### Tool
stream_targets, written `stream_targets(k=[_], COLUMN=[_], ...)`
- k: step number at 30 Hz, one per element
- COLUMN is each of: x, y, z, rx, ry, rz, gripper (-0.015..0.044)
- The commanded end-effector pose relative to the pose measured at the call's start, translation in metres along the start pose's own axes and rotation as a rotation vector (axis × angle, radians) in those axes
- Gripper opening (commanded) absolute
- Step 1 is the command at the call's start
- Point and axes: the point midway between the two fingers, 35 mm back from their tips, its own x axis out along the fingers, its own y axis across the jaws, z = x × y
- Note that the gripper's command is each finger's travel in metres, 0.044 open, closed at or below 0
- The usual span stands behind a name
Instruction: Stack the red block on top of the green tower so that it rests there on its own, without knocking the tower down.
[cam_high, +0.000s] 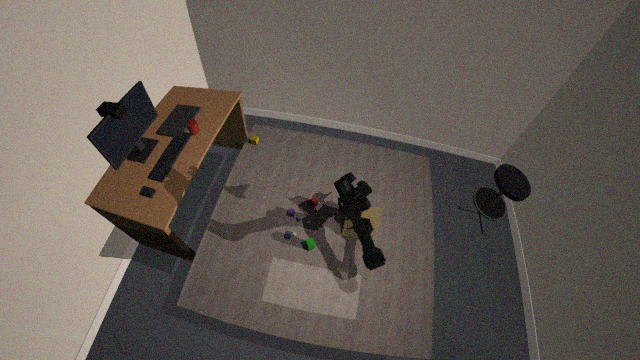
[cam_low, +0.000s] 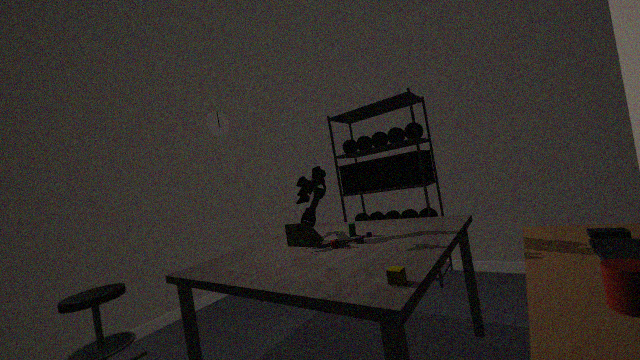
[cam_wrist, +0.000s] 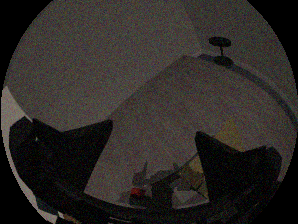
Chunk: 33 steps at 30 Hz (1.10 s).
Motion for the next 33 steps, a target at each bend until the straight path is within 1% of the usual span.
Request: stream_targets(k=[1, 7, 18, 26, 33], x=[0.005, 0.013, 0.032, 0.04, 0.047], y=[0.014, 0.032, 0.059, 0.072, 0.078], z=[-0.02, -0.05, -0.115, -0.162, -0.204], rx=[-0.191, -0.46, -0.89, -1.179, -1.397], ry=[0.091, 0.222, 0.509, 0.736, 0.939], rz=[-0.032, -0.065, -0.036, 0.025, 0.121], gripper=[0.044, 0.044, 0.044, 0.044, 0.044])
